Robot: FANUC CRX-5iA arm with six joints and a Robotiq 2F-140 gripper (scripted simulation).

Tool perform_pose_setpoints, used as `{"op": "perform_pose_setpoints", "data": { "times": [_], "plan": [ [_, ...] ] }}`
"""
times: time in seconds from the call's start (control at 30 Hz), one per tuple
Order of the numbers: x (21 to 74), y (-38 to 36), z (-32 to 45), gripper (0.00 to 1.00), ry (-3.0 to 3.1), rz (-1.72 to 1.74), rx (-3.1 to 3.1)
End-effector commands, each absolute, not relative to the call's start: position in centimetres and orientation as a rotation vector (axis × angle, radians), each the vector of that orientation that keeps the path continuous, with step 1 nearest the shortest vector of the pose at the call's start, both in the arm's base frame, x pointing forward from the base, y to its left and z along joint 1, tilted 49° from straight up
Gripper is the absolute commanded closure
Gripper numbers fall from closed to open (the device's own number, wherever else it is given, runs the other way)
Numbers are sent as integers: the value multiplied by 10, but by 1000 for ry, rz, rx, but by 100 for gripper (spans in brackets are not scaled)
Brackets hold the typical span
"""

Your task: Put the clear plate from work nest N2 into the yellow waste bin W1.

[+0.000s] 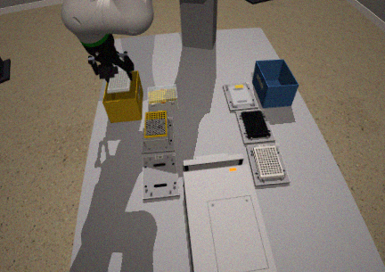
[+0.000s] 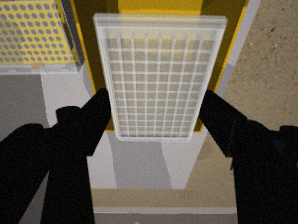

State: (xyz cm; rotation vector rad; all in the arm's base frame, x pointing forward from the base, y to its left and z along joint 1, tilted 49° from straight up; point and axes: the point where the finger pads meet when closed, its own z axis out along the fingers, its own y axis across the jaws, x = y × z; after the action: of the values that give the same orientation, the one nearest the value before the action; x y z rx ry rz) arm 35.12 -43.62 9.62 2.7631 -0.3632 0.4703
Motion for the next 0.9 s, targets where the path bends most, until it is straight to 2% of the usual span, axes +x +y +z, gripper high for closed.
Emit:
{"op": "perform_pose_setpoints", "data": {
  "times": [0.0, 0.87],
  "plan": [
    [351, -436, 97, 90, -364, 471, 2762],
    [367, -446, 80, 90, -364, 471, 2762]
  ]
}}
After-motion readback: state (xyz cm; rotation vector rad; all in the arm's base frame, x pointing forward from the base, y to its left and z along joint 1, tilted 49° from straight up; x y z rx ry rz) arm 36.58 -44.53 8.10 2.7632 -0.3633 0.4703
